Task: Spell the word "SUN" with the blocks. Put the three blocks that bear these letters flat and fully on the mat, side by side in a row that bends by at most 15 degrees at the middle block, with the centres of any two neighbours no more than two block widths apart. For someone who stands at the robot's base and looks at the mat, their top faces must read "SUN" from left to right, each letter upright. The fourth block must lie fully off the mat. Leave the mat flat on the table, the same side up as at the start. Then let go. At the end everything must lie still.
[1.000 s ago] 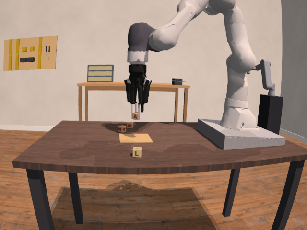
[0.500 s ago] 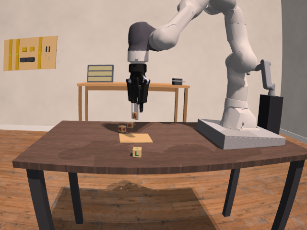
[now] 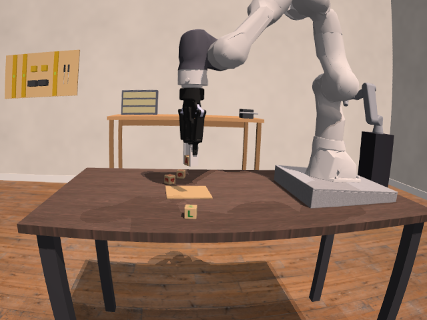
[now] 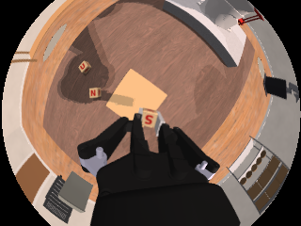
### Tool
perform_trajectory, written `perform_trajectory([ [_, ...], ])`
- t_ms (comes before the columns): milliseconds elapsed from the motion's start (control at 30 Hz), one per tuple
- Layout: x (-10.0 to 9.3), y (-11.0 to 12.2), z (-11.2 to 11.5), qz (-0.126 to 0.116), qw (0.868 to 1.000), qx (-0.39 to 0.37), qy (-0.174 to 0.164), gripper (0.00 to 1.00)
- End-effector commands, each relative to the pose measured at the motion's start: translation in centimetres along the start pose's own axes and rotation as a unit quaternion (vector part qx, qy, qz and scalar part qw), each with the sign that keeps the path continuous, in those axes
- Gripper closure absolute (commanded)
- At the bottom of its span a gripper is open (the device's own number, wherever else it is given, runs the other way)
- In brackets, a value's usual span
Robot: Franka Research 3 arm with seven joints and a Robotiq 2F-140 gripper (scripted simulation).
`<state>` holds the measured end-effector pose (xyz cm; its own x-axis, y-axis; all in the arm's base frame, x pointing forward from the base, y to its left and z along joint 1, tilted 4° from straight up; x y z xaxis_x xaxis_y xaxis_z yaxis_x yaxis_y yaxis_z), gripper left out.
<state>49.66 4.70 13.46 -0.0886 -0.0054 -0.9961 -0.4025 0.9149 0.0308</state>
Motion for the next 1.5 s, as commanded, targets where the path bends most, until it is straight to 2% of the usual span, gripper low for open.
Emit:
perform_trajectory([
  [0, -0.15, 0.02, 0.06, 0.001, 0.998, 0.07, -0.003, 0.84],
  [667, -0.51, 0.44, 0.31, 0.001, 0.982, 0.188, -0.008, 0.84],
  [767, -0.6, 0.53, 0.37, 0.001, 0.977, 0.215, -0.009, 0.84],
  [1300, -0.56, 0.54, 0.37, 0.001, 0.976, 0.218, -0.009, 0.84],
  [1467, 0.12, 0.54, 0.39, 0.001, 0.976, 0.218, -0.009, 0.84],
])
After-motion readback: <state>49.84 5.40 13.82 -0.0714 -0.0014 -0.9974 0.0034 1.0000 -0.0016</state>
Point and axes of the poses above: the point where the finger pads meet when closed, its own x axis out along the fingers, its own y axis across the jaws, z = x × y, the point moved 9 cm from there along -x, back along the fingers, and after that the axes turned 2 degrees about x, right-handed, at the moved point
